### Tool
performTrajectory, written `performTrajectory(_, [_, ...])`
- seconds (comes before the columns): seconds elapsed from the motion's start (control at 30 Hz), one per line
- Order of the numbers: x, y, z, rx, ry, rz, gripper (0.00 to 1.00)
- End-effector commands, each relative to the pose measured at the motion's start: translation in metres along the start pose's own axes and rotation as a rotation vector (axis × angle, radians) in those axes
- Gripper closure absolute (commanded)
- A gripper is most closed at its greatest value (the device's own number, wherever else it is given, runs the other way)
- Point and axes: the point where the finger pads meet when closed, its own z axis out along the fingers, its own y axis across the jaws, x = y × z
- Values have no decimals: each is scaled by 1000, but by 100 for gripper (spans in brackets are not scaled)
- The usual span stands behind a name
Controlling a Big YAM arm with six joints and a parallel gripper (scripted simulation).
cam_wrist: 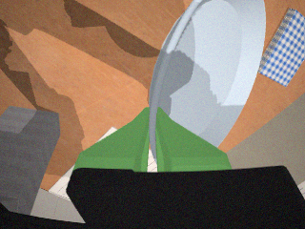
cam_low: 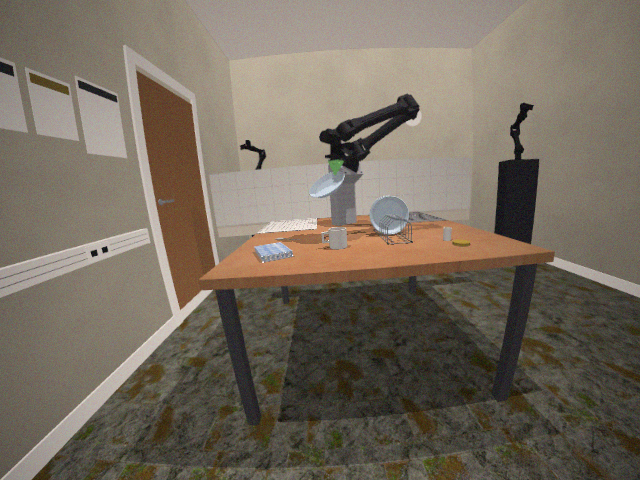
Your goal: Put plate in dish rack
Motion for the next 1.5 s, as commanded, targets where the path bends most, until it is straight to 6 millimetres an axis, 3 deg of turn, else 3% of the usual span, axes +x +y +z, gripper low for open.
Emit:
performTrajectory(0.0, [-16,-26,-11,51,3,-49,100])
performTrajectory(1.47, [-39,-29,-3,78,32,130,100])
